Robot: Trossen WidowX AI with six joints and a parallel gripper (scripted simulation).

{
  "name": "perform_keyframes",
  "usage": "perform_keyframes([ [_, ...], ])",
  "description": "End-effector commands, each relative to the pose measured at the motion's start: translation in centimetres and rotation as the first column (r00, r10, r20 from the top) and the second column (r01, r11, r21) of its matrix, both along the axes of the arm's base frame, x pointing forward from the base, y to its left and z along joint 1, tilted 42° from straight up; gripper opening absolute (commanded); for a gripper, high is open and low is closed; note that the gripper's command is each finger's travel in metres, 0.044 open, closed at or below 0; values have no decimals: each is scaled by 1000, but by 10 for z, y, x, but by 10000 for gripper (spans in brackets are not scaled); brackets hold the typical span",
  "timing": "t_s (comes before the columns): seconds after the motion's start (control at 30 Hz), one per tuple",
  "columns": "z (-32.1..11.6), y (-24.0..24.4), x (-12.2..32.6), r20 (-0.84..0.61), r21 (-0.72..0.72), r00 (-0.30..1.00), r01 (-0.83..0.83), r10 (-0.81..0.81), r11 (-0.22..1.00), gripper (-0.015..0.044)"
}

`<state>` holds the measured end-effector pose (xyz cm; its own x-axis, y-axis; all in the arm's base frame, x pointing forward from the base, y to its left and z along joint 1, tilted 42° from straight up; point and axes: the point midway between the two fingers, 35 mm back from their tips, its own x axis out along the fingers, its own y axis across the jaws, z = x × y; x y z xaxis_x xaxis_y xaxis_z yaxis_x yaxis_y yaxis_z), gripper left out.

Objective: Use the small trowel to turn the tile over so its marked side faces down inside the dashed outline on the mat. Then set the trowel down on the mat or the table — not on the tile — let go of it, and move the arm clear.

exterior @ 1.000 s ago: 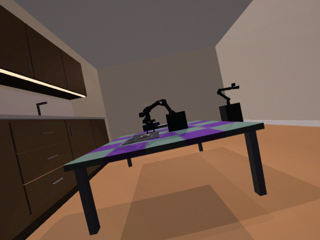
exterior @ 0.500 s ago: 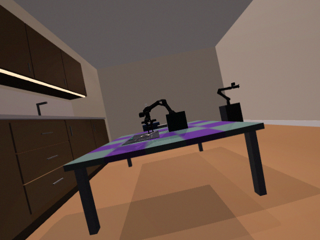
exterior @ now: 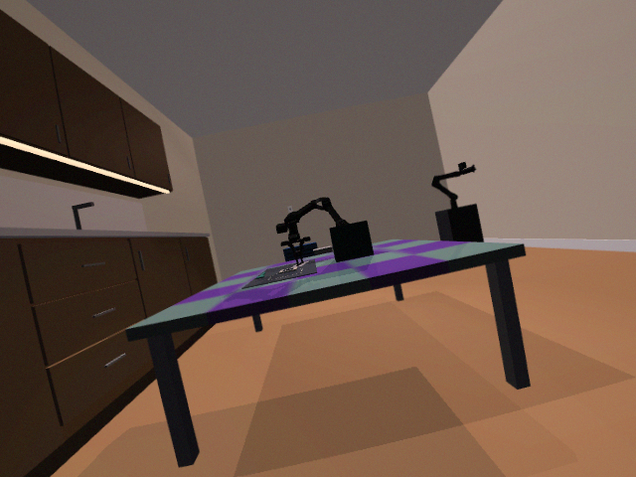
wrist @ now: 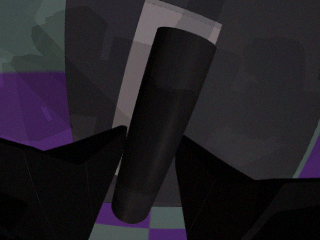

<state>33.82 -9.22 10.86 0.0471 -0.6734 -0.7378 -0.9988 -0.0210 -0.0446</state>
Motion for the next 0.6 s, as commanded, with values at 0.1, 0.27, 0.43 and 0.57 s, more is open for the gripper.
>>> perform_keyframes([
  [0.1,-1,0,-1,-23,0,1000,-16,16,1000,130],
  [0.27,-1,0,-1,-23,0,1000,-16,16,1000,235],
  [0.43,-1,0,-1,-23,0,1000,-16,16,1000,270],
  [0.57,-1,0,-1,-23,0,1000,-16,16,1000,270],
])
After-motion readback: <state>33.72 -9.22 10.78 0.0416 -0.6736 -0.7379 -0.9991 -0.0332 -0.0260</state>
